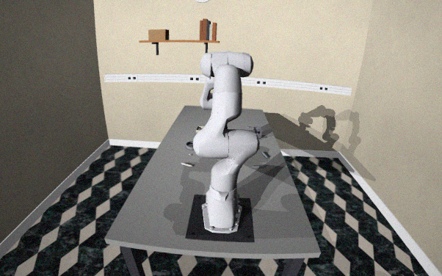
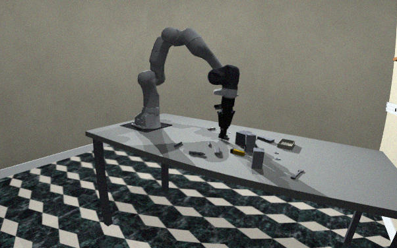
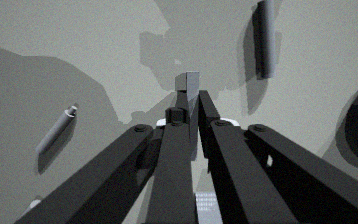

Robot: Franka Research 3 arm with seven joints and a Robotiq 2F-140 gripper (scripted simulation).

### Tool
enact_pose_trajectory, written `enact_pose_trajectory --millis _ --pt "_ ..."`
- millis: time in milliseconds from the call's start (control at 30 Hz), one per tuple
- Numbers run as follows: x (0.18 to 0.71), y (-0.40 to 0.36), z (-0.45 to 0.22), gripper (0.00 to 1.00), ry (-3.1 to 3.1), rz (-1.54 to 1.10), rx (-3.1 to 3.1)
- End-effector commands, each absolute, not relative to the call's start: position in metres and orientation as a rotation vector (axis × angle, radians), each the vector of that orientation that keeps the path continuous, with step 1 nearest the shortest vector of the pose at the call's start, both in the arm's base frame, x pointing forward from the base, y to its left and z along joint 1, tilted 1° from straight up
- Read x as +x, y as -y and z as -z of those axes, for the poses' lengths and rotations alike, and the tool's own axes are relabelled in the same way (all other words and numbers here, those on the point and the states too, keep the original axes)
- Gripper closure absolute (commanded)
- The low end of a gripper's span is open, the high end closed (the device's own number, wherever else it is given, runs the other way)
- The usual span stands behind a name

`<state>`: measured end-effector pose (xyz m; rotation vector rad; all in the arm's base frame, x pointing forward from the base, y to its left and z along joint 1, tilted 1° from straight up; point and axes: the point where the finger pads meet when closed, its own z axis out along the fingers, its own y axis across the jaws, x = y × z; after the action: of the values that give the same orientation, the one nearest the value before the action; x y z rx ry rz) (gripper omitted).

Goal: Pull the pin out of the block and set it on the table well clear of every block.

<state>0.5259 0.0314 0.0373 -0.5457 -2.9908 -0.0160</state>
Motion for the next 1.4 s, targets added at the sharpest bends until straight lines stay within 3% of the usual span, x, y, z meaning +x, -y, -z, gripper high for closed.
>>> enact_pose_trajectory --millis 0,1367 --pt "0.5262 -0.0320 -0.0365 0.90 2.993 0.021 -0.539" --pt "0.5249 -0.0325 -0.0308 0.90 2.989 0.022 -0.540"
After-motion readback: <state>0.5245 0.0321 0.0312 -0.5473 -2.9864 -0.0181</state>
